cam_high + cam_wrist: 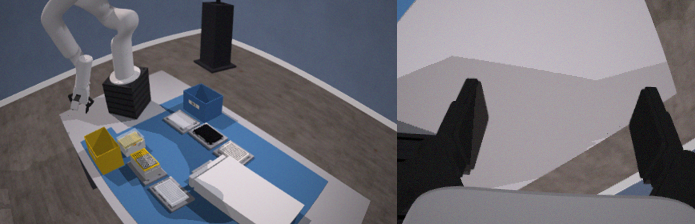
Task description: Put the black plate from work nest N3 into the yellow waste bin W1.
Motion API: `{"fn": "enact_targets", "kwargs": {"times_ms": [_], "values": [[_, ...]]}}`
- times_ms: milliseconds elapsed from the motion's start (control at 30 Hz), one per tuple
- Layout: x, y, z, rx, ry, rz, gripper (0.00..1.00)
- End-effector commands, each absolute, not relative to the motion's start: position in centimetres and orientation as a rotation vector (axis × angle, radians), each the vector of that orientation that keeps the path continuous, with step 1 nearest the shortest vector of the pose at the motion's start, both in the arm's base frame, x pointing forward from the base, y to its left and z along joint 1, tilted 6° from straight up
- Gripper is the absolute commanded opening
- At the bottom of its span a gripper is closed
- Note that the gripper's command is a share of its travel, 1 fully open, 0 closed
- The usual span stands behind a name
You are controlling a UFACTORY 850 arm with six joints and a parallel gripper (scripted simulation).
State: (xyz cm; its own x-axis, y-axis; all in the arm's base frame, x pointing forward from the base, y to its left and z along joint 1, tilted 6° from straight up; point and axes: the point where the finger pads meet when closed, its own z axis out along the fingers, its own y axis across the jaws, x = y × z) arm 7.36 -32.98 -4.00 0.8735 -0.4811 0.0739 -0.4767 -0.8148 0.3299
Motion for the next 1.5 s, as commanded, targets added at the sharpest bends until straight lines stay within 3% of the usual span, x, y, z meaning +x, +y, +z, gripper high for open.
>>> {"fn": "enact_targets", "kwargs": {"times_ms": [0, 533, 1467], "values": [[7.4, -33.0, -4.0, 2.704, -0.714, -0.018, 1.00], [7.4, -33.0, -4.0, 2.704, -0.714, -0.018, 1.00], [18.0, -30.8, -0.8, 2.712, -0.398, -0.236, 1.00]]}}
